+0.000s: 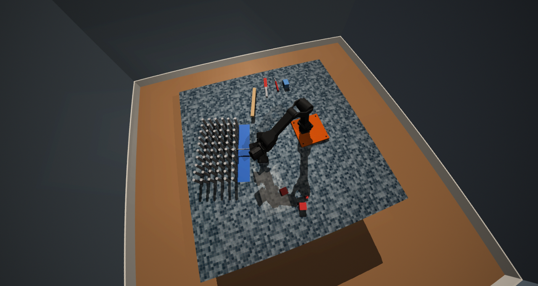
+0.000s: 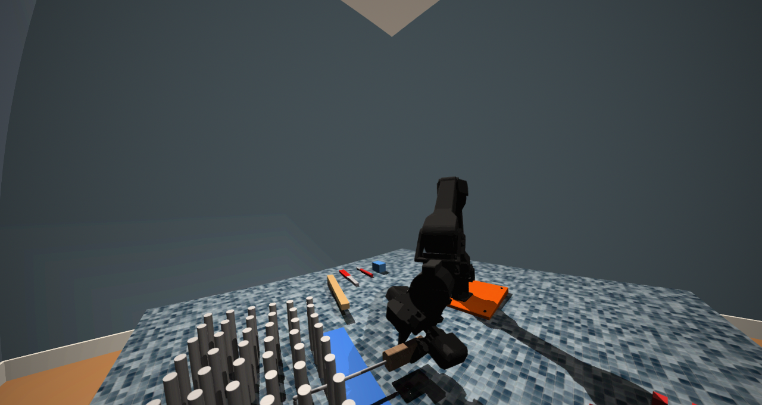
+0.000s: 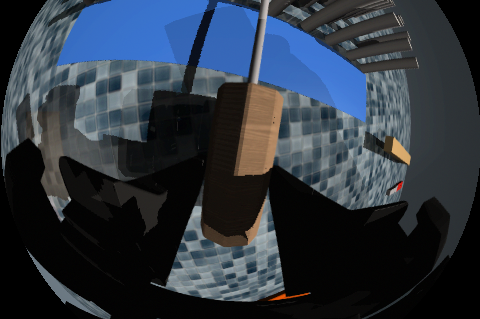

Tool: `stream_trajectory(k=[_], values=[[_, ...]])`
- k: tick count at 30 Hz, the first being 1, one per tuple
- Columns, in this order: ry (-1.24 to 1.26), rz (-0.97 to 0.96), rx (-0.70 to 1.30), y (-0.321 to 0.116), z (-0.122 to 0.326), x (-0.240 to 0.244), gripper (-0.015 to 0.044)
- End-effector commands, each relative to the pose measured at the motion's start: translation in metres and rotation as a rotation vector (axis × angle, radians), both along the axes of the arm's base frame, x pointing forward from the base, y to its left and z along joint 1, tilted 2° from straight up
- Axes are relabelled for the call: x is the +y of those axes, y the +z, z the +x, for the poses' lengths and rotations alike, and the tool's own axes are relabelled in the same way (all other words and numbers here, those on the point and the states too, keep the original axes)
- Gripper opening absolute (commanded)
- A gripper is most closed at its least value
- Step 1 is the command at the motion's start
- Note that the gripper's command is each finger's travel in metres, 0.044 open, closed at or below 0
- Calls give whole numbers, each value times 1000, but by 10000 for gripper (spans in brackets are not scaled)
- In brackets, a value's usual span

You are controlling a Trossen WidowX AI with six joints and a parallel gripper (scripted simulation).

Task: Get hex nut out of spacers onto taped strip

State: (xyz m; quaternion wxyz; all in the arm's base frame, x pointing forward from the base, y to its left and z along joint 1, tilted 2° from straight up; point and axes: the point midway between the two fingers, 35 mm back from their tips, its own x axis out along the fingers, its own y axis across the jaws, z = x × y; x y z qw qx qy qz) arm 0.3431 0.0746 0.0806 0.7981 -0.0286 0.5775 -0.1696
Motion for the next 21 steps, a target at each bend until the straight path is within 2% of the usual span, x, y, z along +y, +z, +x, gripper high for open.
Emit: stream_trajectory(k=[1,21], values=[[5,3,-2,1,5,0,0],[5,3,-4,2,18,-3,0]])
